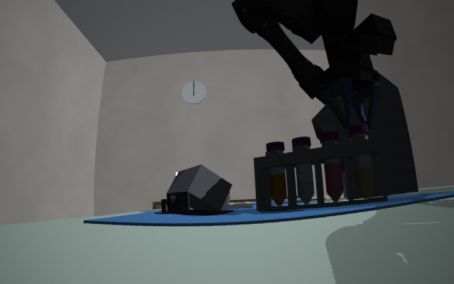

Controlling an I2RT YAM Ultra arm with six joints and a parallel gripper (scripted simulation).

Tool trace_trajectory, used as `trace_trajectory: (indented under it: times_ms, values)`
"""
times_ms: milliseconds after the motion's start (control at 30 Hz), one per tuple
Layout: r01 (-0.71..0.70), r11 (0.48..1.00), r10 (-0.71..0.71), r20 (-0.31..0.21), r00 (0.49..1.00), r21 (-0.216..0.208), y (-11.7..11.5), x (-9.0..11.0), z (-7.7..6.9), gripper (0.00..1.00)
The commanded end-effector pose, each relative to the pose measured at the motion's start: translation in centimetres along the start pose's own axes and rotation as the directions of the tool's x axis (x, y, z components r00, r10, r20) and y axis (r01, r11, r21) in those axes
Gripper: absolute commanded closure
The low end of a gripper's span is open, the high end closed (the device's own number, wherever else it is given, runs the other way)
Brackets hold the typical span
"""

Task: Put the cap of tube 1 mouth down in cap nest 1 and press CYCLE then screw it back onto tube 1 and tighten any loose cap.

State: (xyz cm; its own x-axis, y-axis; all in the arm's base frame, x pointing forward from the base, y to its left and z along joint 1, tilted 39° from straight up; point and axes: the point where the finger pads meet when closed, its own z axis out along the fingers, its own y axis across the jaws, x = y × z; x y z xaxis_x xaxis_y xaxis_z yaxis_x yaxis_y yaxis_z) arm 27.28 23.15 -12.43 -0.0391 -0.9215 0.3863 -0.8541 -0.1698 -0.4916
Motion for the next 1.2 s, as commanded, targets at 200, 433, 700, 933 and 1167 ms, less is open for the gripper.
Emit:
trace_trajectory:
  times_ms: [200, 433, 700, 933, 1167]
  values:
    - [-0.001, 1.0, 0.001, 0.011, 1.0, 0.007, -0.18, -0.31, -0.3, 0.51]
    - [-0.259, 0.966, 0.259, 0.012, 0.966, 0.004, -0.18, -0.3, 0.07, 0.51]
    - [-0.259, 0.966, 0.259, 0.012, 0.966, 0.004, -0.18, -0.31, 0.46, 0.51]
    - [-0.259, 0.966, 0.259, 0.012, 0.966, 0.004, -0.19, -0.31, 0.49, 1.0]
    - [-0.259, 0.966, 0.259, 0.012, 0.966, 0.004, -0.19, -0.31, 0.49, 1.0]
